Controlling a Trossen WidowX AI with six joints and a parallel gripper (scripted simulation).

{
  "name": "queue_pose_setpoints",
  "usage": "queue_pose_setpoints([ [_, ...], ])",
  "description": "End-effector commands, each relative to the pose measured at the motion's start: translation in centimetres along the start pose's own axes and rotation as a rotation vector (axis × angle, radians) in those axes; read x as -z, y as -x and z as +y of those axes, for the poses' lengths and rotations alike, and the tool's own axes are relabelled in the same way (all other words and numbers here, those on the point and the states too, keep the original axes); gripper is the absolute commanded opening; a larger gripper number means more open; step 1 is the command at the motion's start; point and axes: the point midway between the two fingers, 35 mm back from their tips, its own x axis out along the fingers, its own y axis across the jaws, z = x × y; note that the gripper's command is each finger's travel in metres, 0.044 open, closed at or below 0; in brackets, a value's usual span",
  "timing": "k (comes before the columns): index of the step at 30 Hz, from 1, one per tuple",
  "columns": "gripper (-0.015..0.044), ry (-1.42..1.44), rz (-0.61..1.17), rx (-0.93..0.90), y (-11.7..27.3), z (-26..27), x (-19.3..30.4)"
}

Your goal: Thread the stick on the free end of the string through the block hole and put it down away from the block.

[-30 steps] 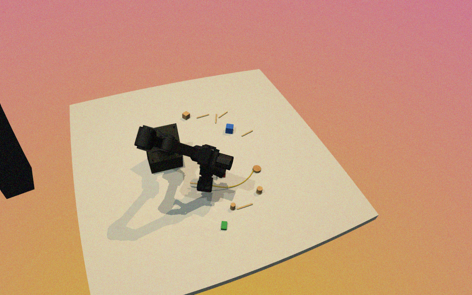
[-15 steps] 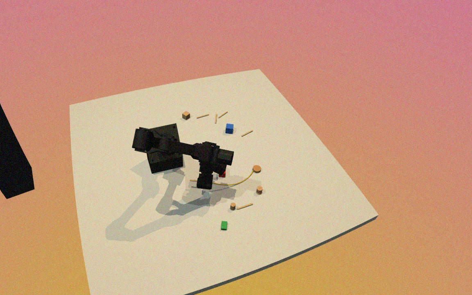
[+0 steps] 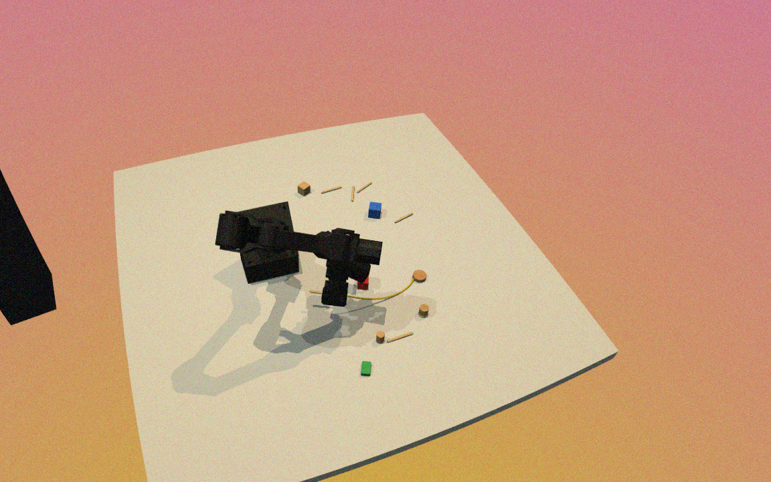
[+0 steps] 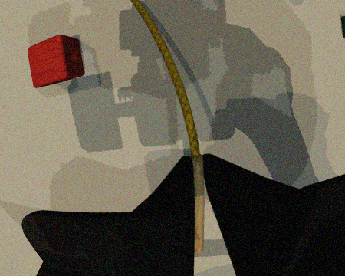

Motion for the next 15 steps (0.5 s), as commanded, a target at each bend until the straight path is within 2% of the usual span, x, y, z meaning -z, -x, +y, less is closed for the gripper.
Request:
queue_pose_setpoints([
  [1, 0.0000, -0.007, 0.007, -0.011, 0.3, 0.1, -0.4],
  [15, 0.0000, -0.012, 0.054, -0.039, 1.6, 0.6, -1.6],
])
